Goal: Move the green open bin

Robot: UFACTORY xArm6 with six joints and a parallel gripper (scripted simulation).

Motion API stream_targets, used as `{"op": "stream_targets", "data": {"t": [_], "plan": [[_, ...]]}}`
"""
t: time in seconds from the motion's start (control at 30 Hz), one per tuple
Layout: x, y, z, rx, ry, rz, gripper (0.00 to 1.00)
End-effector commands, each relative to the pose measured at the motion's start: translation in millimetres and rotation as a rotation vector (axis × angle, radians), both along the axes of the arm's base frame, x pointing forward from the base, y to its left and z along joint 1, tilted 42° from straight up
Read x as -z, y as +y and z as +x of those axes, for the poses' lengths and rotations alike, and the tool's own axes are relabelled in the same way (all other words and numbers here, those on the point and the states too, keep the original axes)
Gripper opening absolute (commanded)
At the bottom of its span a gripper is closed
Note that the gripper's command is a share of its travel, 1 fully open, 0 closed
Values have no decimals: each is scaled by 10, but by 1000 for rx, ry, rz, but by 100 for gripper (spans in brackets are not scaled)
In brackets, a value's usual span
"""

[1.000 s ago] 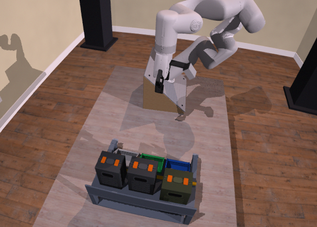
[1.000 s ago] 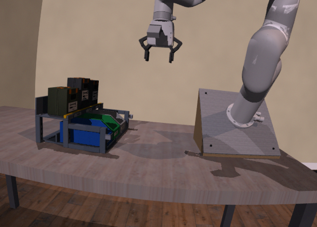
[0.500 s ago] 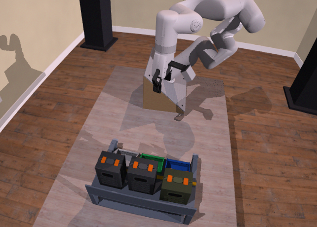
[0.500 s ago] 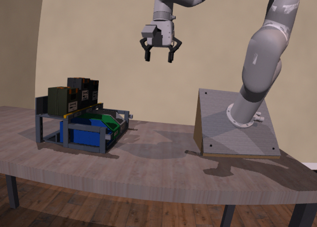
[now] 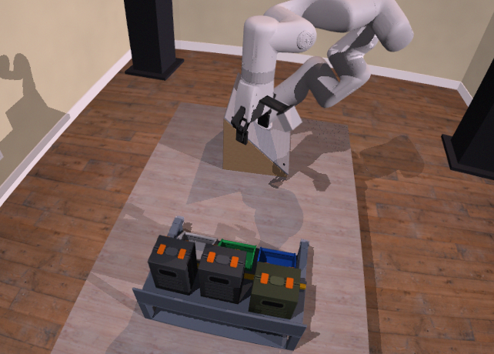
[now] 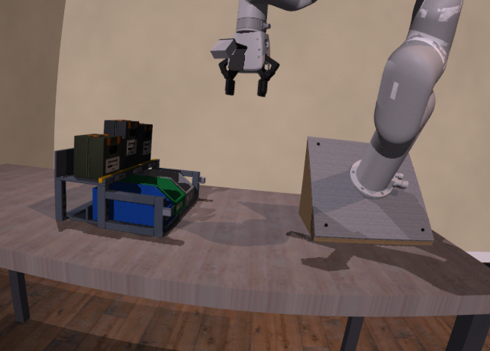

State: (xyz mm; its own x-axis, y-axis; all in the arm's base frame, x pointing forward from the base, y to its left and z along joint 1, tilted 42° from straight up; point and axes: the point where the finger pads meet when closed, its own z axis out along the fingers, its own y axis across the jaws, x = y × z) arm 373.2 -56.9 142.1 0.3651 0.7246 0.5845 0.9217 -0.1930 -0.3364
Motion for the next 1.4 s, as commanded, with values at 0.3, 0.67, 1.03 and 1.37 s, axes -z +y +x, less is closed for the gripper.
{"op": "stream_targets", "data": {"t": [0.3,0.67,1.03,1.37], "plan": [[-8,-9,9,174,152,-32,100],[-8,-9,9,366,323,-66,100],[-8,-9,9,404,357,-73,100],[-8,-9,9,558,495,-100,100]]}}
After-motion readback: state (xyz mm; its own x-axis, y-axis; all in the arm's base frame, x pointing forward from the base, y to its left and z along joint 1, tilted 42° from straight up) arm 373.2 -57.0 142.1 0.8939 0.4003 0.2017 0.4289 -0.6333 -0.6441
